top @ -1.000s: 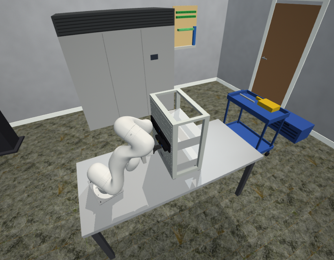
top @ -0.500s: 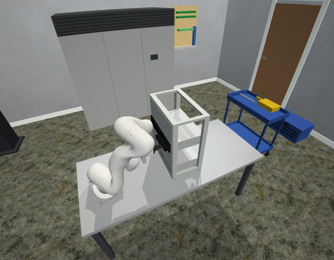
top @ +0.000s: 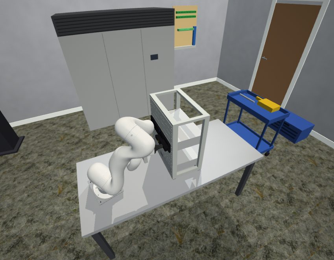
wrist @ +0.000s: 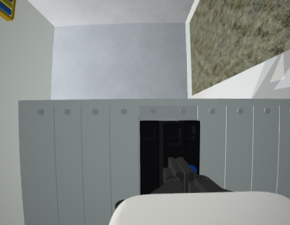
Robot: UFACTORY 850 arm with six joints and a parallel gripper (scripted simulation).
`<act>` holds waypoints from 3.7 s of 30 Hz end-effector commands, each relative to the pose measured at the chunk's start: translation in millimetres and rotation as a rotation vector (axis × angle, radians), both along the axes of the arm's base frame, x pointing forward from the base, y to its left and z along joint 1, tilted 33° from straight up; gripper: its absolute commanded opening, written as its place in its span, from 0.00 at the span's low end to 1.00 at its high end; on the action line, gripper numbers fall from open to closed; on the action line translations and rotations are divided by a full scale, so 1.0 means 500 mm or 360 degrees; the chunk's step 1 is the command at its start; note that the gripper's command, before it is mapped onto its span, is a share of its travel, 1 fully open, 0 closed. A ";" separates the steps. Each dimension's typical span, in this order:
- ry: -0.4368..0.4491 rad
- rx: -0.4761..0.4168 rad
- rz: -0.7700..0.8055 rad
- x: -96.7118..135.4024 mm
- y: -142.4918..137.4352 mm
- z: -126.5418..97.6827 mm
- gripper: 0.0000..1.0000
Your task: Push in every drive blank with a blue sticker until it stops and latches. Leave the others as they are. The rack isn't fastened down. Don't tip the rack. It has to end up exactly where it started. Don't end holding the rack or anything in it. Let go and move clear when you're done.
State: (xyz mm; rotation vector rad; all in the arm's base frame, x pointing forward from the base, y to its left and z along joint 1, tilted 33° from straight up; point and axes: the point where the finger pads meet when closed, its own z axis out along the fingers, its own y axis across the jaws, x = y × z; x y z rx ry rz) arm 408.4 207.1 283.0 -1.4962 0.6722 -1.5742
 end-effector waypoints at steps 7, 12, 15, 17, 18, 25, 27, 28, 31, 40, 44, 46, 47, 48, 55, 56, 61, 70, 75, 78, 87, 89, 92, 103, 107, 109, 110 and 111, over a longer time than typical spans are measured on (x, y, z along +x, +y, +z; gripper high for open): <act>-0.0001 0.0001 0.0000 0.002 0.001 0.001 0.00; -0.0001 0.0001 0.0000 0.010 0.002 0.002 0.00; -0.0002 0.0001 0.0001 0.019 0.004 0.003 0.00; -0.0002 0.0001 0.0001 0.022 0.004 0.004 0.00; -0.0002 0.0001 0.0001 0.022 0.004 0.004 0.00; -0.0002 0.0001 0.0001 0.022 0.004 0.004 0.00; -0.0002 0.0001 0.0001 0.022 0.004 0.004 0.00; -0.0002 0.0001 0.0001 0.023 0.005 0.004 0.00; -0.0002 0.0001 0.0001 0.030 0.006 0.005 0.00; -0.0002 0.0001 0.0001 0.041 0.008 0.007 0.00; -0.0002 0.0001 0.0001 0.041 0.008 0.007 0.00; -0.0002 0.0001 0.0001 0.041 0.008 0.007 0.00; -0.0002 0.0001 0.0001 0.042 0.008 0.007 0.00; -0.0002 0.0001 0.0001 0.042 0.008 0.007 0.00; -0.0002 0.0001 0.0001 0.047 0.009 0.008 0.00; -0.0002 0.0001 0.0001 0.047 0.009 0.008 0.00; -0.0002 0.0001 0.0001 0.047 0.009 0.008 0.00; -0.0002 0.0001 0.0001 0.052 0.010 0.009 0.00; -0.0002 0.0001 0.0001 0.053 0.010 0.009 0.00; -0.0002 0.0001 0.0001 0.053 0.010 0.009 0.00; -0.0002 0.0001 0.0001 0.058 0.011 0.010 0.00; -0.0002 0.0001 0.0001 0.059 0.011 0.010 0.00; -0.0002 0.0001 0.0001 0.059 0.011 0.010 0.00; -0.0002 0.0001 0.0001 0.064 0.012 0.011 0.00; -0.0002 0.0001 0.0001 0.065 0.012 0.011 0.00; -0.0002 0.0001 0.0001 0.065 0.012 0.011 0.00; -0.0002 0.0001 0.0001 0.065 0.012 0.011 0.00; -0.0002 0.0001 0.0001 0.065 0.012 0.011 0.00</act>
